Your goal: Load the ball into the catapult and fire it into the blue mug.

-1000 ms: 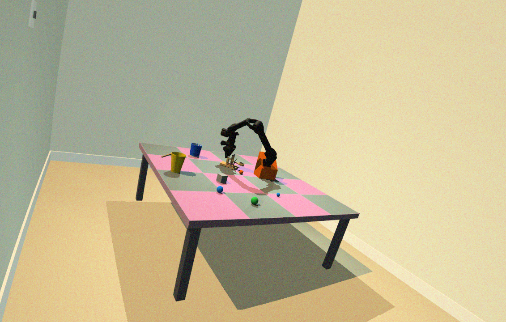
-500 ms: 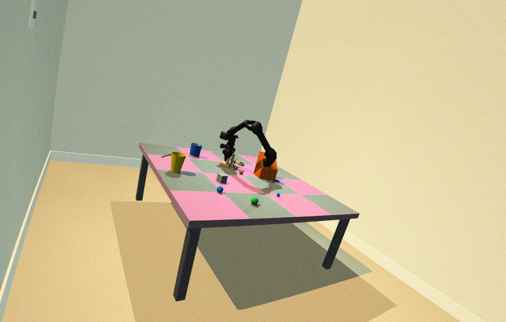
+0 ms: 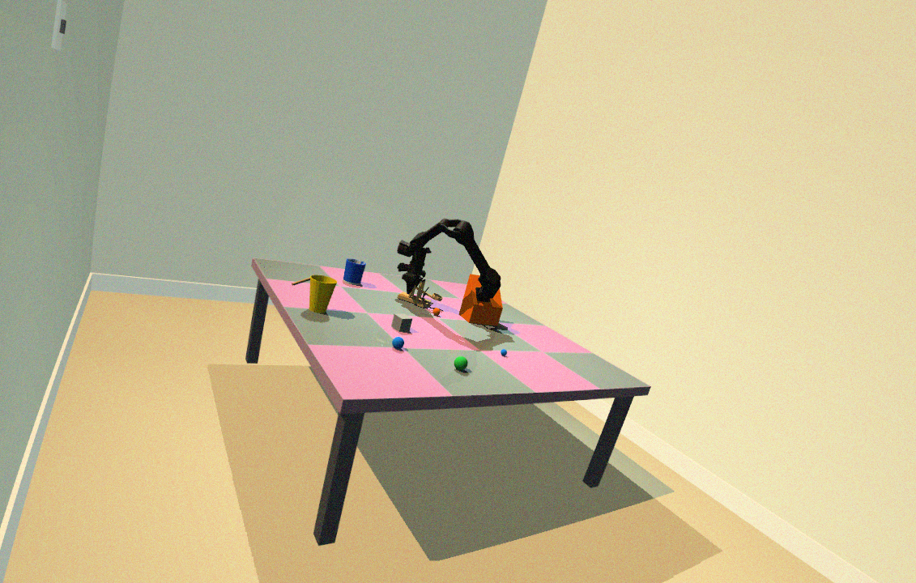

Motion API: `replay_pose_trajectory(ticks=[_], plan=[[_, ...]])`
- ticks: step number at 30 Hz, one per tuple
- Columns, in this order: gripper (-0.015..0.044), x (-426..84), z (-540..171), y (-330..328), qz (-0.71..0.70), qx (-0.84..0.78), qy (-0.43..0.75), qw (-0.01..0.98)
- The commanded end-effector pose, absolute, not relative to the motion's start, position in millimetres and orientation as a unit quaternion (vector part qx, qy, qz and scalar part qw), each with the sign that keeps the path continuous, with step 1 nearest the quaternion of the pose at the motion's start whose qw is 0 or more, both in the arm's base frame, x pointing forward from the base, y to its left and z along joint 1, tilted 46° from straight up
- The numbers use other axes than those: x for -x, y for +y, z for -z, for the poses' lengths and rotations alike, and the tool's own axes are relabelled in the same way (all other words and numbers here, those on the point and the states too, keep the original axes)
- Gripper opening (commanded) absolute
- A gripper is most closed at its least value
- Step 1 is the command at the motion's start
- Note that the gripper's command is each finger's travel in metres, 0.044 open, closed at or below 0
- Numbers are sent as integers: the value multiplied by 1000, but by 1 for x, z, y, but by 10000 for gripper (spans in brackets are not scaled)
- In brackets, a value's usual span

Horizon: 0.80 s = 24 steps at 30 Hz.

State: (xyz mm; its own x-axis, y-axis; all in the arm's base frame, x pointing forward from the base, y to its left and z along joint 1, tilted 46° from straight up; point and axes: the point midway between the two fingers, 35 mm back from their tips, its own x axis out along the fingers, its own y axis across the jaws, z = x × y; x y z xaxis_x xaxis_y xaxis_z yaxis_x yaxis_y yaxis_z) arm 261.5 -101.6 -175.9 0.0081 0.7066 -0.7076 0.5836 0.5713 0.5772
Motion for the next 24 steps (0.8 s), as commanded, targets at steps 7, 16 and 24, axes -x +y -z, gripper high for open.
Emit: replay_pose_trajectory(ticks=[7, 16, 24], plan=[[151, -262, 176, -102, -57, -459, 702, 542], [0, -261, 140, -138, -56, -459, 702, 541], [0, -264, 146, -134, -55, -461, 701, 541]])
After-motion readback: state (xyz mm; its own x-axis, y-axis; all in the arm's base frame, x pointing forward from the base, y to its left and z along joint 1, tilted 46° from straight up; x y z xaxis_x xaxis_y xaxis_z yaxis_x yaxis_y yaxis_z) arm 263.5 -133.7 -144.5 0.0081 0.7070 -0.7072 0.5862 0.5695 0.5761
